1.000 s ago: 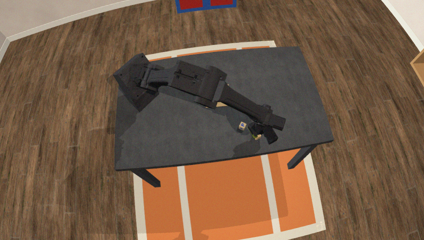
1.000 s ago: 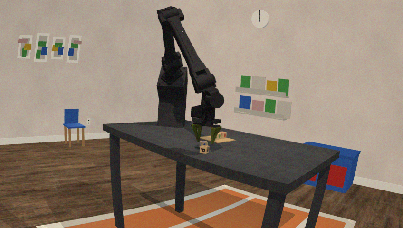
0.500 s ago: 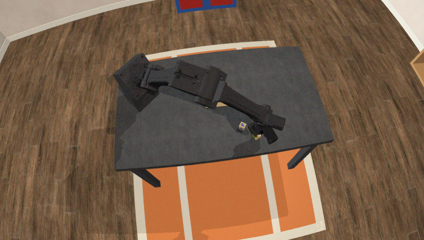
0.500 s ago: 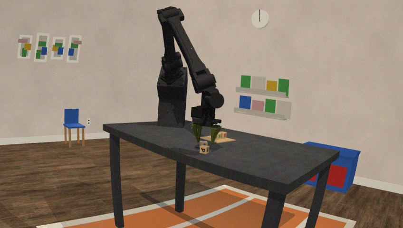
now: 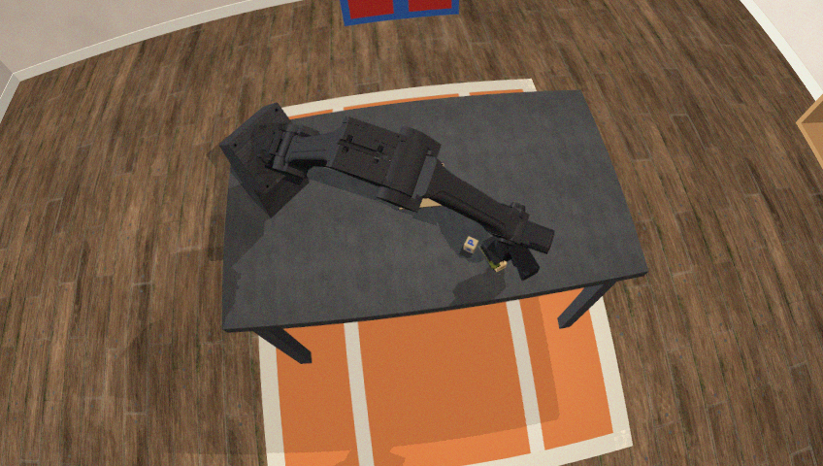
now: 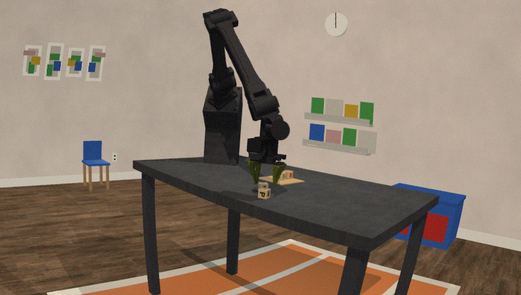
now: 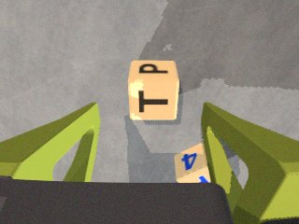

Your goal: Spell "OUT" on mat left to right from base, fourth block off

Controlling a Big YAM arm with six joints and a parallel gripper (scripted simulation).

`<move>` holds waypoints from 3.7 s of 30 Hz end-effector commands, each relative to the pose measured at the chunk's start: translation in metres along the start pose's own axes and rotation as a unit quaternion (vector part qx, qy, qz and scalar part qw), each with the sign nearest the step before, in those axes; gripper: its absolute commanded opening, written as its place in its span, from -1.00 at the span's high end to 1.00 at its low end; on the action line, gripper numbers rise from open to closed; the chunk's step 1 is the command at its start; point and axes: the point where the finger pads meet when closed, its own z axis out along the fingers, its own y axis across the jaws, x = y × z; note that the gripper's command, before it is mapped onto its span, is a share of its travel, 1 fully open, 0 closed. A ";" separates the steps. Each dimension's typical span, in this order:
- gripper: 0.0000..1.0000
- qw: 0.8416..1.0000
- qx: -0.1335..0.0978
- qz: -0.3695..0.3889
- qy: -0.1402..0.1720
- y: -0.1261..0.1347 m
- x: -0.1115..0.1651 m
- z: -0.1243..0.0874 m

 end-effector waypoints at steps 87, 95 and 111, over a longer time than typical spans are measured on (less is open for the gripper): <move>0.51 1.000 -0.007 0.000 -0.011 0.008 -0.012 0.041; 0.51 1.000 -0.007 -0.001 -0.010 0.008 -0.010 0.040; 0.51 1.000 -0.015 0.005 -0.009 0.010 -0.008 -0.064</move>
